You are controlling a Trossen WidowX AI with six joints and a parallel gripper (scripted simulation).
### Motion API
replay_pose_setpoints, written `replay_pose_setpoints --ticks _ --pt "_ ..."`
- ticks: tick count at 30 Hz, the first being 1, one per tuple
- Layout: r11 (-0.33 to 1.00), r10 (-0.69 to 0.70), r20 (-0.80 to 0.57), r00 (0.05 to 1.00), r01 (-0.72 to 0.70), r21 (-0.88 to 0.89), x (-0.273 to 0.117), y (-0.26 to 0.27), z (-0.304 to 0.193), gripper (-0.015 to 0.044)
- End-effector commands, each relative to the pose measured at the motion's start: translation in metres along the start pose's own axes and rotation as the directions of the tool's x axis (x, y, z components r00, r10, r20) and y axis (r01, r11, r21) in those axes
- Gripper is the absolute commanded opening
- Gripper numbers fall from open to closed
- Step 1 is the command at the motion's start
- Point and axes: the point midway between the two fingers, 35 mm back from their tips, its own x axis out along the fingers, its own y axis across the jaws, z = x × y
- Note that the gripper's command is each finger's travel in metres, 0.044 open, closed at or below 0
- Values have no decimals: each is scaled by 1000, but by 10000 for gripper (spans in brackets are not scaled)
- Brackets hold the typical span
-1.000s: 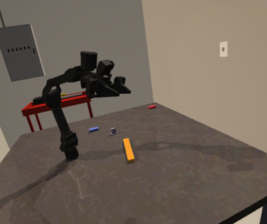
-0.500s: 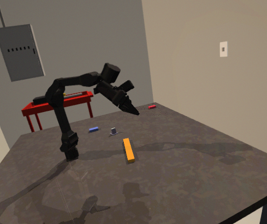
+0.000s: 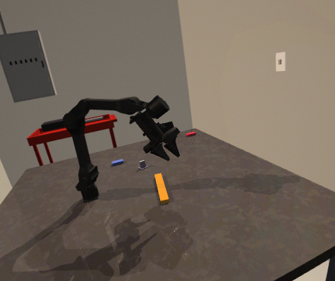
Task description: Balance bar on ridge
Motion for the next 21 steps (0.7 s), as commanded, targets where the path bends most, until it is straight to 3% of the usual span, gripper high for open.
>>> replay_pose_setpoints --ticks 1,9,21 --pt "987 89 -25 996 -91 -135 11 25 4 315" --pt "853 262 -105 959 -281 -440 27 80 12 315" --pt "491 442 -250 862 -465 -736 33 148 13 315"
